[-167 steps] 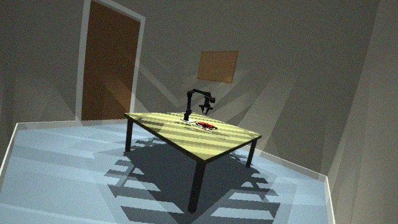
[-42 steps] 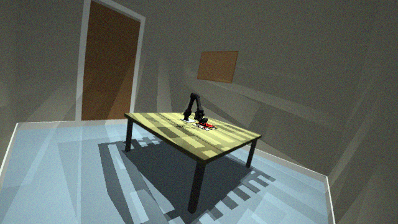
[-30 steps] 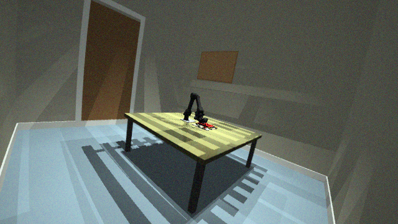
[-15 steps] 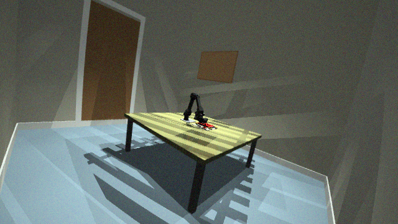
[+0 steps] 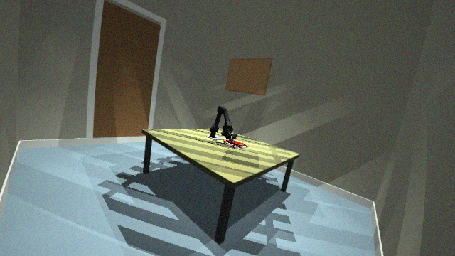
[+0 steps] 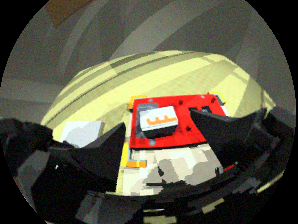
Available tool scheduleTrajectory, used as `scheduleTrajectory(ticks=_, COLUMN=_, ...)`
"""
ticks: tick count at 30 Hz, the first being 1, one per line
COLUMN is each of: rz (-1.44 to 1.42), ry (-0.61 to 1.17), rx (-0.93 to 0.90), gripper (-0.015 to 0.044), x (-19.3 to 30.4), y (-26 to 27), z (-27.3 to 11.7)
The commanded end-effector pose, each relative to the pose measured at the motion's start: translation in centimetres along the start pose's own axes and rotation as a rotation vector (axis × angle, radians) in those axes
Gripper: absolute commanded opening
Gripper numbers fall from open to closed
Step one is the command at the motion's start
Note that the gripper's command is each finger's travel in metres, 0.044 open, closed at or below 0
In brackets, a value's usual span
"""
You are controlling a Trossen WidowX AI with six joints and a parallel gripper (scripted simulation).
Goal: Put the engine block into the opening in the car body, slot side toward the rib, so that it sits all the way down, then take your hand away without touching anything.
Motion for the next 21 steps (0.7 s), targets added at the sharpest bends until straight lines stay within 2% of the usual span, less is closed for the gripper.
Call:
scheduleTrajectory(ticks=1, rz=-0.010, ry=0.006, rx=0.000, gripper=0.0440, x=-0.33, y=-0.10, z=-1.32)
scheduleTrajectory(ticks=17, rz=-0.002, ry=0.004, rx=0.005, gripper=0.0440, x=-0.34, y=-0.12, z=-1.65)
scheduleTrajectory(ticks=21, rz=0.075, ry=0.023, rx=-0.016, gripper=0.0440, x=-0.53, y=-0.12, z=-1.48)
Point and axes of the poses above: the point midway between the two fingers, 35 mm back from their tips, its own z axis out along the fingers, its own y axis across the jaws, x = y × z, the point moved 5 cm from there along -z, back along the fingers, and after that the axes turned 9 degrees about -z, right-handed, at the moved point
